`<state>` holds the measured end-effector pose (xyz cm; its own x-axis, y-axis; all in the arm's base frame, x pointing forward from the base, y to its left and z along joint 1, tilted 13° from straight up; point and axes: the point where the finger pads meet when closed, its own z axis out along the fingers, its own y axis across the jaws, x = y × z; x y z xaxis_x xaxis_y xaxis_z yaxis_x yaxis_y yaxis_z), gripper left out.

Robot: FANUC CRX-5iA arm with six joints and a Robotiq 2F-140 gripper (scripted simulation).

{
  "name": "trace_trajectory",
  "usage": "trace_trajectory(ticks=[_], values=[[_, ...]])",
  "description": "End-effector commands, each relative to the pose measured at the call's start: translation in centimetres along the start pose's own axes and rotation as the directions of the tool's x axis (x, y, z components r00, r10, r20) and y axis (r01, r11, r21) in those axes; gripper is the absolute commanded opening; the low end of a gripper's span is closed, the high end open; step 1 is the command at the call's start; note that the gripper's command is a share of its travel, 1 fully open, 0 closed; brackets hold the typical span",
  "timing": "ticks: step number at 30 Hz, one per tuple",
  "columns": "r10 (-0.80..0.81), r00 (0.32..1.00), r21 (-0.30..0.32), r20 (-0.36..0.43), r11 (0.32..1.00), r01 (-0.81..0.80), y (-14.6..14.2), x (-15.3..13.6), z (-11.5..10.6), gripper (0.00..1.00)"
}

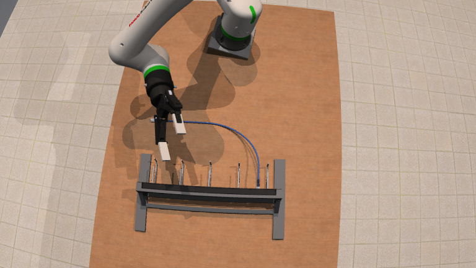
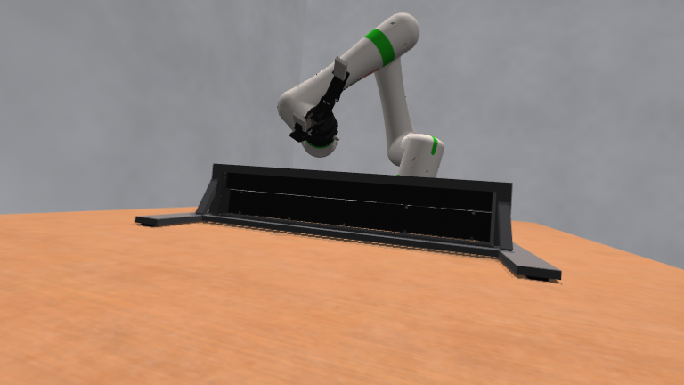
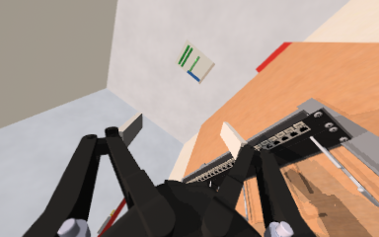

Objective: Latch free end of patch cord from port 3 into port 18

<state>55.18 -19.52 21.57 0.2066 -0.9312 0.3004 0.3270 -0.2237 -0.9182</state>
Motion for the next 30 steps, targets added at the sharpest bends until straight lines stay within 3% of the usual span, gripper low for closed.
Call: trace_trajectory(ticks=[1, 20, 24, 30], values=[[0.000, 1.000, 0.000, 0.000, 1.000, 0.000, 0.0, 0.0, 0.0, 1.00], [-0.009, 1.000, 0.001, 0.011, 1.000, 0.009, 0.0, 0.0, -0.1, 1.00], [-0.090, 0.989, 0.013, 0.115, 0.996, 0.089, 0.7, -0.1, -1.4, 1.00], [-0.249, 0.917, 0.066, 0.311, 0.968, 0.241, 2.0, -0.3, -3.7, 1.00]])
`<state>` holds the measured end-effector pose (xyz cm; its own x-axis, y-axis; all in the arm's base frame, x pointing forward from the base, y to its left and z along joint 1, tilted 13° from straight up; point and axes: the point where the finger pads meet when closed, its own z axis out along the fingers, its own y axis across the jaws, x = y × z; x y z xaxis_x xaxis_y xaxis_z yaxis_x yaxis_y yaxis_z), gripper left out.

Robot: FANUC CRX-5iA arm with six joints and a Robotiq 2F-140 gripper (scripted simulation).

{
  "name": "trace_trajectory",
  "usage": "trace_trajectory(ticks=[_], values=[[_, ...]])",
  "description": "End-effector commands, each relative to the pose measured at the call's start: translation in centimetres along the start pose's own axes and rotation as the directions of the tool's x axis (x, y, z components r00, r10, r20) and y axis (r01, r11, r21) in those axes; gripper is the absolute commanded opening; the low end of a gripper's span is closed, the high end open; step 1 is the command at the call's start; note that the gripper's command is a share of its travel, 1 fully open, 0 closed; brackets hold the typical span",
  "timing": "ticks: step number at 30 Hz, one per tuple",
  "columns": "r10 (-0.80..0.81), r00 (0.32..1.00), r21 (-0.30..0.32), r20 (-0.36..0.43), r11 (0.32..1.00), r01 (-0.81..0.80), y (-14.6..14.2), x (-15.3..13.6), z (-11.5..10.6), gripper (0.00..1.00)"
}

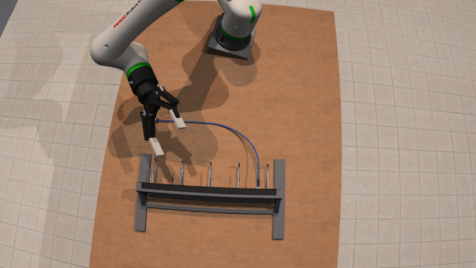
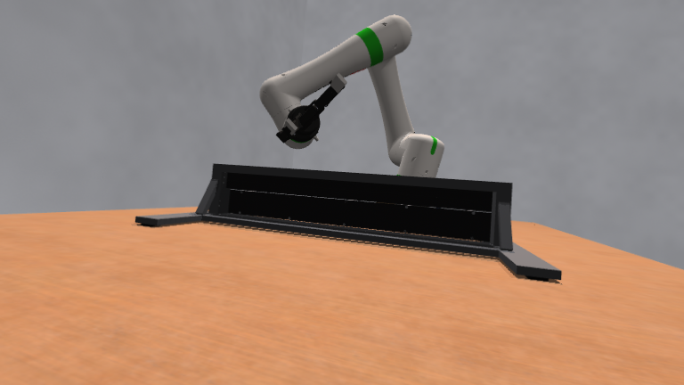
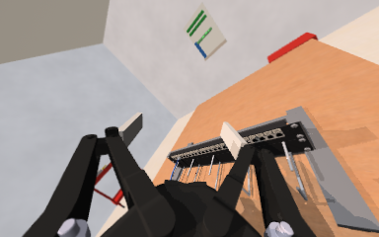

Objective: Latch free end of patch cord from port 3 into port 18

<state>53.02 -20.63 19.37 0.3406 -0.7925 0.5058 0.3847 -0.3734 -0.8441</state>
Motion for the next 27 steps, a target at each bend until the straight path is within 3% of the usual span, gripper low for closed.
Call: trace_trajectory(ticks=[1, 4, 5, 8, 13, 19, 21, 22, 27], values=[[-0.101, 0.986, 0.027, 0.131, 0.995, 0.099, 0.6, -0.6, -1.1, 1.00], [-0.126, 0.979, 0.033, 0.161, 0.992, 0.122, 0.8, -0.7, -1.5, 1.00], [-0.196, 0.950, 0.055, 0.245, 0.981, 0.188, 1.3, -1.1, -2.5, 1.00], [-0.250, 0.917, 0.077, 0.310, 0.968, 0.238, 1.7, -1.4, -3.3, 1.00], [-0.370, 0.813, 0.140, 0.449, 0.928, 0.346, 2.7, -2.2, -5.1, 1.00], [-0.498, 0.636, 0.238, 0.589, 0.859, 0.452, 3.9, -3.1, -7.4, 1.00], [-0.498, 0.636, 0.238, 0.589, 0.859, 0.452, 3.9, -3.1, -7.4, 1.00], [-0.548, 0.538, 0.291, 0.641, 0.821, 0.491, 4.5, -3.5, -8.4, 1.00], [-0.608, 0.380, 0.373, 0.697, 0.760, 0.532, 5.3, -4.1, -10.0, 1.00]])
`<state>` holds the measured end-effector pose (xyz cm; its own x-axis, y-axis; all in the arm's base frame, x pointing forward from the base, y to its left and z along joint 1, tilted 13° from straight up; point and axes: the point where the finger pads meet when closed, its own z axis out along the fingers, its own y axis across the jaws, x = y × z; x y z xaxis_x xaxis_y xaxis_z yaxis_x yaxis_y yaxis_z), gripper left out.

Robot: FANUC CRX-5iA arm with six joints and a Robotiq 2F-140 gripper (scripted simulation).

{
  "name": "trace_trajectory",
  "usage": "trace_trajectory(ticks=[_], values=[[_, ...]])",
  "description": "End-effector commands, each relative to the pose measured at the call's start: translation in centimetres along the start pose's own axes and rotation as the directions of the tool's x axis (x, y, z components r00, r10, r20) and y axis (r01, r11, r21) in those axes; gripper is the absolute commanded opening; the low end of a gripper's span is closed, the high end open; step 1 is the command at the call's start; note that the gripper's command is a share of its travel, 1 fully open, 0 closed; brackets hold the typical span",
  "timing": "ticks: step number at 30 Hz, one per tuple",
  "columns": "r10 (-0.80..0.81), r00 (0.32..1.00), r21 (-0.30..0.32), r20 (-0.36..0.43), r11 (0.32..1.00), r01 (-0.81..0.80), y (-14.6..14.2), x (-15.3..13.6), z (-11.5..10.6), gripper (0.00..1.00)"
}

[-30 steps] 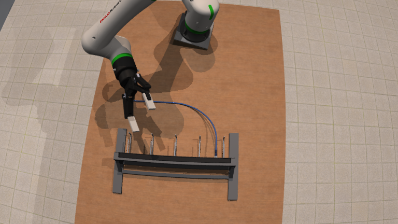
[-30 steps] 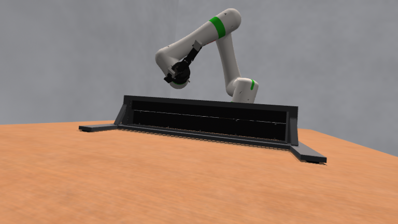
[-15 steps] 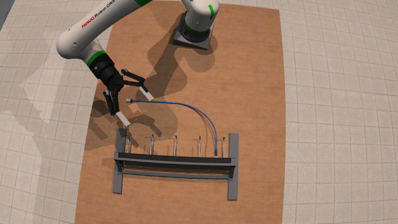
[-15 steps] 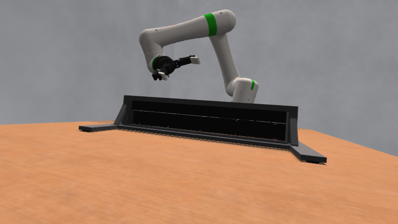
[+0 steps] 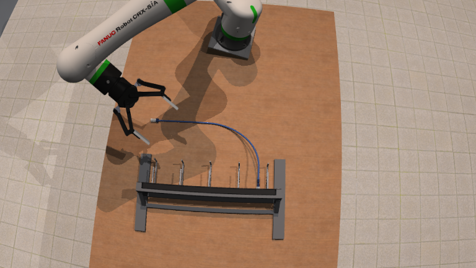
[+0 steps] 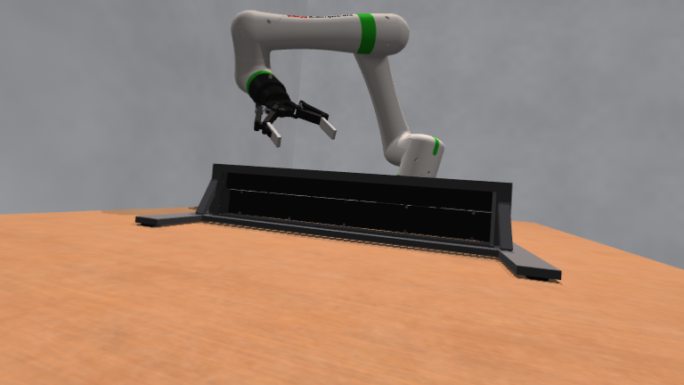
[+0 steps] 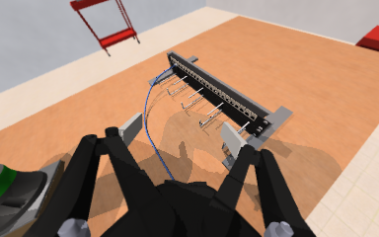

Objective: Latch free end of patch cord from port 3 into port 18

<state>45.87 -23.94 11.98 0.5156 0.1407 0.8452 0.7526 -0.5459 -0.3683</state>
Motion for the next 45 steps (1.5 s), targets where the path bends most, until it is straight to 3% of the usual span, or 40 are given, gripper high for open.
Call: trace_trajectory(ticks=[1, 9, 11, 12, 15, 21, 26, 35, 36, 45], values=[[-0.104, 0.986, 0.015, 0.130, 0.995, 0.103, -0.1, -1.7, -0.3, 1.00], [-0.309, 0.870, 0.094, 0.383, 0.950, 0.296, -0.4, -5.2, -1.2, 1.00], [-0.309, 0.870, 0.094, 0.383, 0.950, 0.296, -0.4, -5.2, -1.2, 1.00], [-0.375, 0.805, 0.133, 0.460, 0.925, 0.355, -0.5, -6.5, -1.6, 1.00], [-0.423, 0.746, 0.167, 0.514, 0.903, 0.397, -0.5, -7.4, -1.8, 1.00], [-0.538, 0.550, 0.274, 0.639, 0.827, 0.491, -0.7, -10.0, -2.6, 1.00], [-0.604, 0.376, 0.365, 0.703, 0.760, 0.538, -0.8, -12.0, -3.1, 1.00], [-0.619, 0.326, 0.390, 0.714, 0.740, 0.548, -0.8, -12.5, -3.2, 1.00], [-0.619, 0.326, 0.390, 0.714, 0.740, 0.548, -0.8, -12.5, -3.2, 0.00], [-0.619, 0.326, 0.390, 0.714, 0.740, 0.548, -0.8, -12.5, -3.2, 0.00]])
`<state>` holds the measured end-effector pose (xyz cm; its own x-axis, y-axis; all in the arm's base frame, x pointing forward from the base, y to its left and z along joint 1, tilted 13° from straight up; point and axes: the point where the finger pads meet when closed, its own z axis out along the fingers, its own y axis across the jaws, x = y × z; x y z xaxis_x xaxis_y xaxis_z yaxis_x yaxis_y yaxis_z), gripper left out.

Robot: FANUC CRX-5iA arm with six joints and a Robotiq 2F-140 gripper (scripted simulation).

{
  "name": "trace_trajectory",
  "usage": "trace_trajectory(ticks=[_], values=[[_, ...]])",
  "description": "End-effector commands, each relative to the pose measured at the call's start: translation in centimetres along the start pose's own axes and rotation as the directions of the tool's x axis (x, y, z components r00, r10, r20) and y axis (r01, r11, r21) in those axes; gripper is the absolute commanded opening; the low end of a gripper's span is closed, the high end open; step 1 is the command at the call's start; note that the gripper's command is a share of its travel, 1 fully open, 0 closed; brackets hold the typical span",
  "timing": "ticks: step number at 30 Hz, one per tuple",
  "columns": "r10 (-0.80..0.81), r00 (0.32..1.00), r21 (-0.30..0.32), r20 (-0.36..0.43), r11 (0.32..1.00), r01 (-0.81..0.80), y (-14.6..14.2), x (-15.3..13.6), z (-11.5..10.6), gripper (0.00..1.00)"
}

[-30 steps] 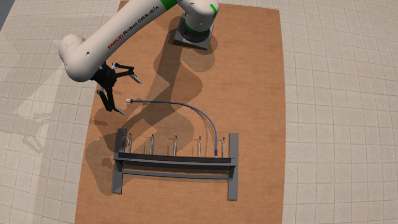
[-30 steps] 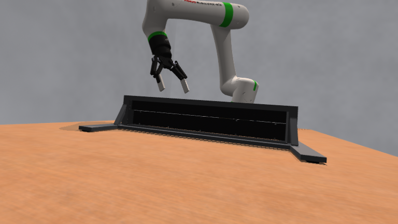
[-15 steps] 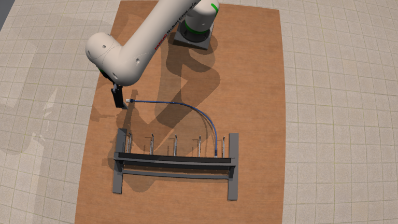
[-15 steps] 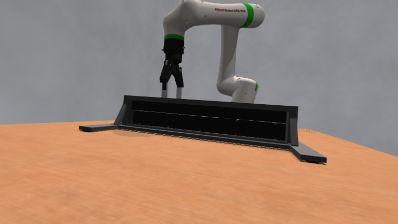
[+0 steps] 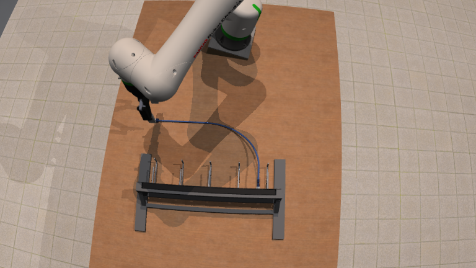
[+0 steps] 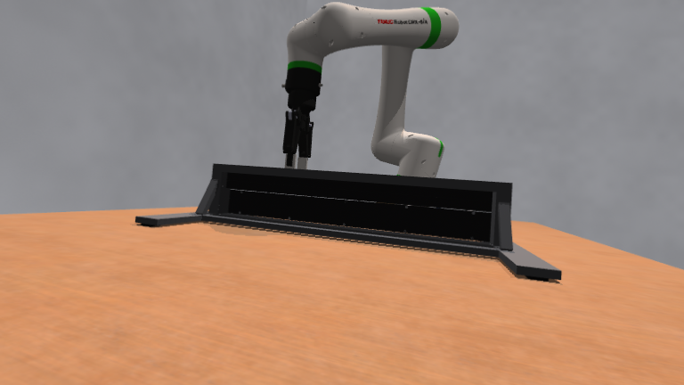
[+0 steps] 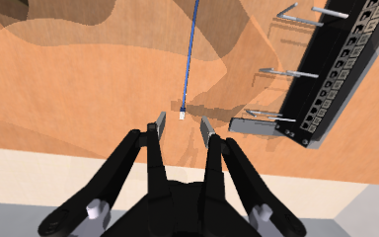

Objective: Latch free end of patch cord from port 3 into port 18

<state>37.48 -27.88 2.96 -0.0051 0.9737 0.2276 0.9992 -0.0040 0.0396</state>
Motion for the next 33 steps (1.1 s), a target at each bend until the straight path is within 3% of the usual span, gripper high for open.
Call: trace_trajectory(ticks=[1, 33], values=[[0.000, 1.000, 0.000, 0.000, 1.000, 0.000, 0.01, -0.01, -0.02, 0.00], [0.001, 1.000, -0.002, 0.007, 1.000, -0.001, 0.95, -0.26, -0.47, 0.00]])
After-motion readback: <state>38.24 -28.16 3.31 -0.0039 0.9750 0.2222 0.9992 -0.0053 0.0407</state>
